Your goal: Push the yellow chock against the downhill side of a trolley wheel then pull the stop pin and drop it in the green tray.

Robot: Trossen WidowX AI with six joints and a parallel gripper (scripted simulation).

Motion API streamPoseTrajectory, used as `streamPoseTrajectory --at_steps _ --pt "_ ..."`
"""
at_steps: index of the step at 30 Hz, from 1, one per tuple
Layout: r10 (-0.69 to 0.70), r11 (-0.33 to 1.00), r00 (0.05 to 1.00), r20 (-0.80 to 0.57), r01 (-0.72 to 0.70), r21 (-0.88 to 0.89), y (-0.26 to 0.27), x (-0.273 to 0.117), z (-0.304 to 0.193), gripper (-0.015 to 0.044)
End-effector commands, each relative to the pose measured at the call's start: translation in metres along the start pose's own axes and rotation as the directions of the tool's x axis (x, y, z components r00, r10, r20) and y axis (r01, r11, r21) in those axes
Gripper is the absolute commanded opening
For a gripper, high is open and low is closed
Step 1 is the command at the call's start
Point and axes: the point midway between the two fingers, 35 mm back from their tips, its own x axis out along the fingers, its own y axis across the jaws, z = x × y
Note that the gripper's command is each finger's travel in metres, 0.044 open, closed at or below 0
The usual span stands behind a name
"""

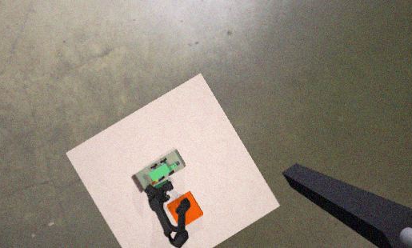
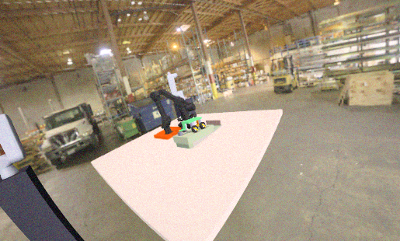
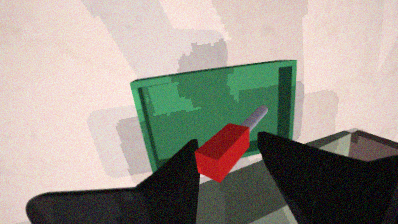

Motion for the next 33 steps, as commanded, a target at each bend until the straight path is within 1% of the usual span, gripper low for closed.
streamPoseTrajectory --at_steps 1,12,17,18,26,31,33 --pt "-0.002 1.000 1.000 0.006 0.002 -0.002 0.002 0.002 0.002 0.0190" --pt "-0.002 1.000 1.000 0.006 0.002 -0.002 0.005 0.005 0.002 0.0190" --pt "0.000 1.000 1.000 0.000 0.000 0.000 0.004 0.003 0.000 0.0321" --pt "0.000 1.000 1.000 0.000 0.000 0.000 0.004 0.003 0.000 0.0340" --pt "0.000 1.000 1.000 0.000 0.000 0.000 0.004 0.002 0.000 0.0340" --pt "-0.001 1.000 1.000 0.005 0.001 -0.001 0.002 -0.017 0.003 0.0340" --pt "-0.001 1.000 1.000 0.006 0.001 -0.002 0.002 -0.021 0.004 0.0393"
